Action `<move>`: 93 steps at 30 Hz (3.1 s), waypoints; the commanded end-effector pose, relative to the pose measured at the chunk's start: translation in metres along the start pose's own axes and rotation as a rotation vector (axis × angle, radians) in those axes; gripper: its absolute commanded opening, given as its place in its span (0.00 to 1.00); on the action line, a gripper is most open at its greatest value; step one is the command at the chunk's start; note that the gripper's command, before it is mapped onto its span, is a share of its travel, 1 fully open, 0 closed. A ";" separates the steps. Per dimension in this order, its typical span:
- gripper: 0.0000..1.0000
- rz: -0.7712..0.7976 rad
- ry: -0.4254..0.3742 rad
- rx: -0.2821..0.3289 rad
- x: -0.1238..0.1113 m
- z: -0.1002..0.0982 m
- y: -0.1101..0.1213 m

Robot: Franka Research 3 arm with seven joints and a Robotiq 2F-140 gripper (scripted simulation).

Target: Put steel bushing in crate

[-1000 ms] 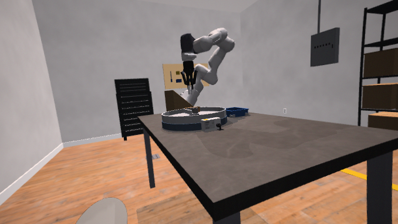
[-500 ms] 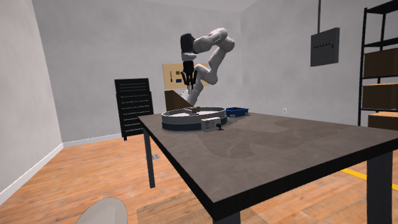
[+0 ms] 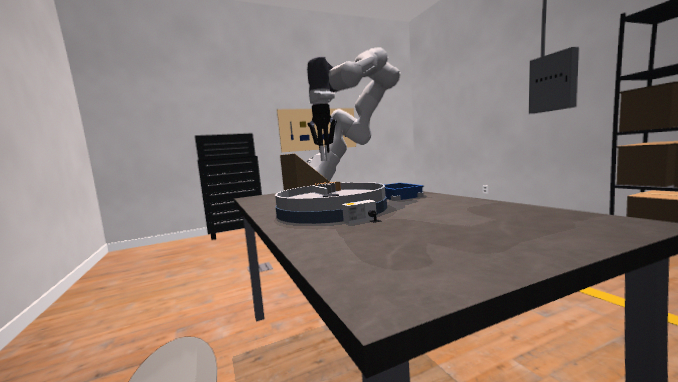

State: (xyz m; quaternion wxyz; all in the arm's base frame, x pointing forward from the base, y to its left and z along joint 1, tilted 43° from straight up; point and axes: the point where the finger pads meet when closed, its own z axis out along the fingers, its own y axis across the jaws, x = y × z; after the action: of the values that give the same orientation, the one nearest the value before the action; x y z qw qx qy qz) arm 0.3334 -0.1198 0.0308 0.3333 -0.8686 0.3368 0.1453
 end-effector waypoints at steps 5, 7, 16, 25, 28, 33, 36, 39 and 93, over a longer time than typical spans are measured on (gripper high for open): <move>0.10 0.010 0.001 0.000 0.000 0.001 0.001; 0.10 0.010 0.001 0.000 0.000 0.001 0.001; 0.10 0.010 0.001 0.000 0.000 0.001 0.001; 0.10 0.010 0.001 0.000 0.000 0.001 0.001; 0.10 0.010 0.001 0.000 0.000 0.001 0.001; 0.10 0.010 0.001 0.000 0.000 0.001 0.001; 0.10 0.010 0.001 0.000 0.000 0.001 0.001; 0.10 0.010 0.001 0.000 0.000 0.001 0.001; 0.10 -0.183 0.000 0.000 0.024 0.074 -0.015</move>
State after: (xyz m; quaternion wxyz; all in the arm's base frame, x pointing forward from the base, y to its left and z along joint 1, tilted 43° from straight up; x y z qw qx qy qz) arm 0.3570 -0.0714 -0.0267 0.3453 -0.8919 0.2658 0.1210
